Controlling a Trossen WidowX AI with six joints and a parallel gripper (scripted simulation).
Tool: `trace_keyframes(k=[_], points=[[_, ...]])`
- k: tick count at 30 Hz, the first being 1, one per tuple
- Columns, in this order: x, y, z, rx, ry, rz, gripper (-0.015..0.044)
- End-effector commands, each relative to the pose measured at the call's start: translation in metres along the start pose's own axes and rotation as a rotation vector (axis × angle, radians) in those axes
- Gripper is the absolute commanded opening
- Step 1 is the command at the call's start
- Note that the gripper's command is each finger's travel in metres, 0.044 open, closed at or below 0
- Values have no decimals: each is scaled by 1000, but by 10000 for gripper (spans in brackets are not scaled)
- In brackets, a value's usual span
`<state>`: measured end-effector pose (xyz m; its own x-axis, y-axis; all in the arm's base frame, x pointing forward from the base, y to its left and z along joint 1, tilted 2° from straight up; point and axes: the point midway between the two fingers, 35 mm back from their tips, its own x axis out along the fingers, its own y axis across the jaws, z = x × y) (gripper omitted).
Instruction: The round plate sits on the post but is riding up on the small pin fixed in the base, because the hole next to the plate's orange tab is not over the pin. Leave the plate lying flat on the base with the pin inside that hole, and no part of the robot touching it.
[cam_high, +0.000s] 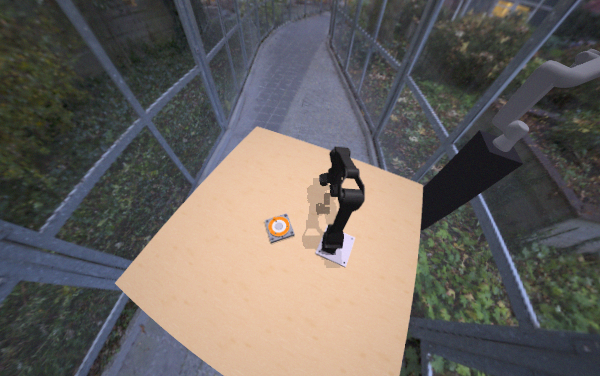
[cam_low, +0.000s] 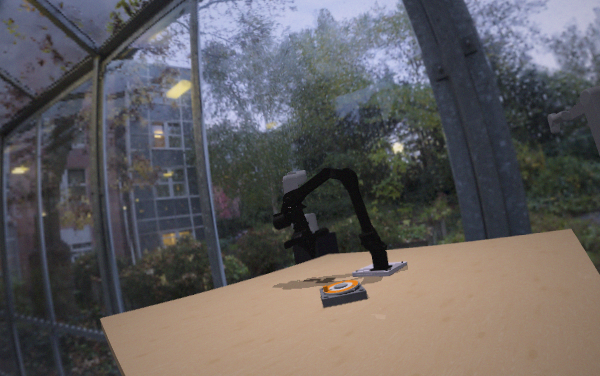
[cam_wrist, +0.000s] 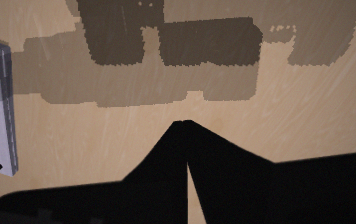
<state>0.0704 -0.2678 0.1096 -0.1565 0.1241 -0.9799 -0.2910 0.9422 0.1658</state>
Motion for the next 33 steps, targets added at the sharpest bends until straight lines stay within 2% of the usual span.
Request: trace_keyframes(k=[1, 7, 12, 14, 20, 26, 33], points=[[-6, -2, 44, 45, 10, -43, 0], [-10, 6, 108, 110, 11, -93, 0], [-11, 32, 179, 202, -26, -135, 0], [-11, 36, 188, 213, -32, -139, 0], [-8, 90, 256, 313, -89, -155, 0], [-2, 138, 289, 384, -131, -147, 0], [-1, 140, 290, 387, -132, -146, 0]])
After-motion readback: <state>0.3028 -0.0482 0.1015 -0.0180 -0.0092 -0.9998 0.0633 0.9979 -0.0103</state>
